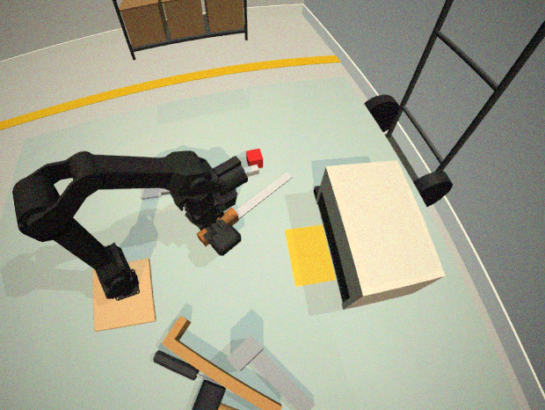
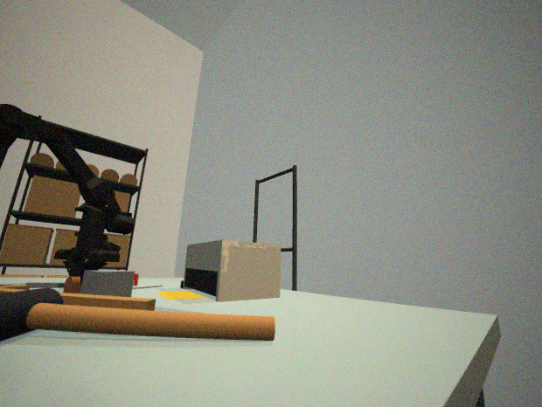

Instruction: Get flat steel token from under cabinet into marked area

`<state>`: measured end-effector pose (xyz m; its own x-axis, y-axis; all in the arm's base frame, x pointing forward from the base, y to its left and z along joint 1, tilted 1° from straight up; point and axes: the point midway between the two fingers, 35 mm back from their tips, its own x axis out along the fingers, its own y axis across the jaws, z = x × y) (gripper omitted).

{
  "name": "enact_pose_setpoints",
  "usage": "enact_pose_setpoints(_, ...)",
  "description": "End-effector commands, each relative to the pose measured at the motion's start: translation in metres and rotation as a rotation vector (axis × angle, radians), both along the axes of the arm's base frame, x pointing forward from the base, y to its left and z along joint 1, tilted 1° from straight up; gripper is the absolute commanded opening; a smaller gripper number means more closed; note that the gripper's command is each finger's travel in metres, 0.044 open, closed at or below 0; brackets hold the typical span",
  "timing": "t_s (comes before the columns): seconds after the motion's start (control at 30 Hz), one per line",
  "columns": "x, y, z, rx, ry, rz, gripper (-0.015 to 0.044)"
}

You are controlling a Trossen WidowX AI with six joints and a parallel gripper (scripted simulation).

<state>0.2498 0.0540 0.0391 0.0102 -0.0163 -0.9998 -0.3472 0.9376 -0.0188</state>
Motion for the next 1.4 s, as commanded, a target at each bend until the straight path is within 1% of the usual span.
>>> enact_pose_setpoints(0.0,0.001,-0.004,0.001,0.004,-0.003,0.005,0.0000)
enact_pose_setpoints(1.37,0.005,-0.044,0.001,0.000,-0.003,0.017,0.0000)
